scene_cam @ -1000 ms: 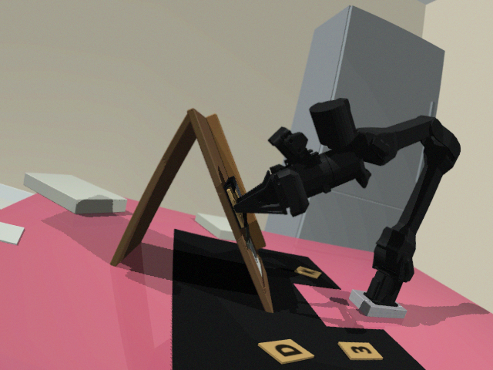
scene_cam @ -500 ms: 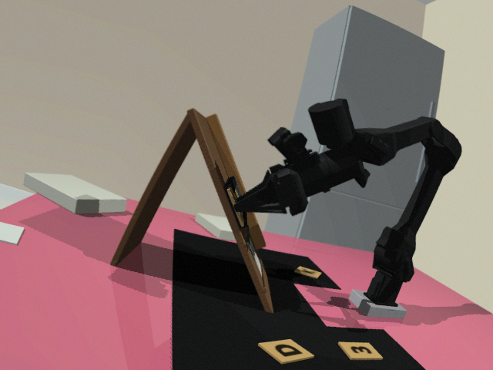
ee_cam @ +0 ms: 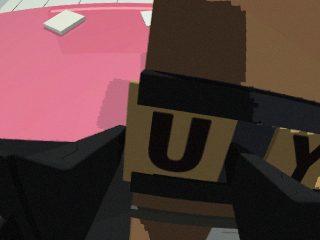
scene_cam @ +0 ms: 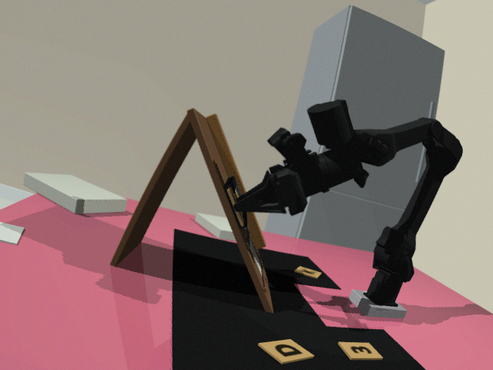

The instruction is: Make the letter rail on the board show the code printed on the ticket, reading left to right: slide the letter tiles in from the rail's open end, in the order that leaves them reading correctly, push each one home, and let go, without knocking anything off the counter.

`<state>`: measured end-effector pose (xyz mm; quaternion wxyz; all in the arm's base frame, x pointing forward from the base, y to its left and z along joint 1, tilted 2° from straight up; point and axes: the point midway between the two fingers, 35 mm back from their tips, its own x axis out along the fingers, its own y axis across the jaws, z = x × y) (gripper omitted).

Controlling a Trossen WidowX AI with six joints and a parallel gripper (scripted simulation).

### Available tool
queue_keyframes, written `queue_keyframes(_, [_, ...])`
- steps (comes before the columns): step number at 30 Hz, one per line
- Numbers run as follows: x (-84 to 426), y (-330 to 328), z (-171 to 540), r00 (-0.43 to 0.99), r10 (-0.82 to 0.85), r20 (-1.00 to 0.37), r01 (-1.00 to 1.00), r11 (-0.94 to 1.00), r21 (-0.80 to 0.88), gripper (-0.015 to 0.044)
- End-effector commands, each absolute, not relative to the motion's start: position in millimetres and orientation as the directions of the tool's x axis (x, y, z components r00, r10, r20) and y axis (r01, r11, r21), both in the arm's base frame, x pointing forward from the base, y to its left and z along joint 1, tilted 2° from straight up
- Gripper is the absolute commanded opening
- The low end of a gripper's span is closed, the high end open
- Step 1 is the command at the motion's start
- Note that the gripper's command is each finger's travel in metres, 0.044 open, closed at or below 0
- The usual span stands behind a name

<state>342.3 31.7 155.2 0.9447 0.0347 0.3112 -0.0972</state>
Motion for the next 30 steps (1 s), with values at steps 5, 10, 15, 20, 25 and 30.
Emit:
queue_keyframes(5, [341.3, 27.1, 156.2, 0.791, -0.158, -0.592, 0.201, 0.98, 0.007, 0.0])
queue_keyframes(10, [340.7, 24.3, 156.4, 0.791, -0.158, -0.592, 0.201, 0.98, 0.007, 0.0])
queue_keyframes(15, [340.0, 21.3, 156.7, 0.79, -0.159, -0.592, 0.201, 0.98, 0.006, 0.0])
queue_keyframes(20, [339.4, 18.5, 157.1, 0.79, -0.159, -0.592, 0.201, 0.98, 0.006, 0.0])
queue_keyframes(25, [338.7, 15.8, 157.7, 0.79, -0.159, -0.592, 0.201, 0.98, 0.006, 0.0])
queue_keyframes(30, [339.4, 16.4, 156.2, 0.788, -0.163, -0.594, 0.206, 0.979, 0.004, 0.0079])
